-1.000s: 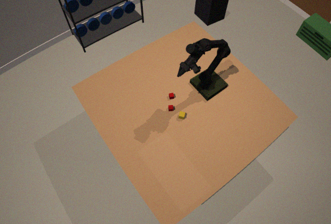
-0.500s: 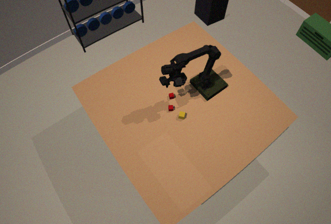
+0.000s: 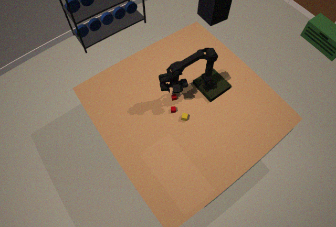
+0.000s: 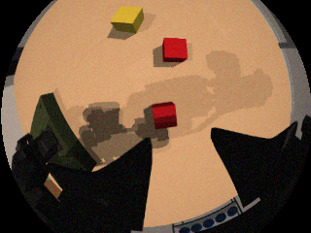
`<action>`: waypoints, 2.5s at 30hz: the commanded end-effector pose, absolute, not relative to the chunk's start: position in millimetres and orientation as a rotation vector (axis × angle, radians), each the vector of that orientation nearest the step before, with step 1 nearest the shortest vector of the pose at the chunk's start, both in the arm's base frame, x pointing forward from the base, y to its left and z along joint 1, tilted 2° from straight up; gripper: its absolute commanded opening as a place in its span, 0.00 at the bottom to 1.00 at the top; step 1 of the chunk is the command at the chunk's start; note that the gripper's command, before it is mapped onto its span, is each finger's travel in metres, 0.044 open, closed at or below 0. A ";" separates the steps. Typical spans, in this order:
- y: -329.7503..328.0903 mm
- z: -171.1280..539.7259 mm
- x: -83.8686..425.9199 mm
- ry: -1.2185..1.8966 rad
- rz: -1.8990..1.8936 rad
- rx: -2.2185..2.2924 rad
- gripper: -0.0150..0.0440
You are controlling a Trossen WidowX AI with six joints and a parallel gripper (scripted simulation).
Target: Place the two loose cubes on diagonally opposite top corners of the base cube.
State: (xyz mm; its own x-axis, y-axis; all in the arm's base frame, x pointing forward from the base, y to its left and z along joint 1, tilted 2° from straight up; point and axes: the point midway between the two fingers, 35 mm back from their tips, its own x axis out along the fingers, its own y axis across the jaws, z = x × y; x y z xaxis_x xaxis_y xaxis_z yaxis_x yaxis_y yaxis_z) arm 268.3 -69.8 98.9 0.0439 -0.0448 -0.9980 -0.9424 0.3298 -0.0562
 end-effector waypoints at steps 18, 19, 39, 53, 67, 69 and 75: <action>-71.5 38.5 261.6 1.368 0.922 -0.991 0.70; -71.6 36.9 261.7 1.368 0.922 -0.991 0.70; -72.6 11.7 261.4 1.368 0.922 -0.991 0.57; -72.8 31.1 265.2 1.368 0.922 -0.991 0.43; -71.7 74.9 267.8 1.368 0.921 -0.991 0.43; -71.3 81.3 267.5 1.368 0.921 -0.991 0.43; -70.2 100.6 265.7 1.368 0.922 -0.991 0.43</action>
State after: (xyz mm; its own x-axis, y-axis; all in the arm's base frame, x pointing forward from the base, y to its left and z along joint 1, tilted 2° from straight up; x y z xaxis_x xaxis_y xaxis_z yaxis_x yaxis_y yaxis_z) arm 264.1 -69.1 88.6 -0.0025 -0.0336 -0.9994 -0.9442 0.3294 -0.0087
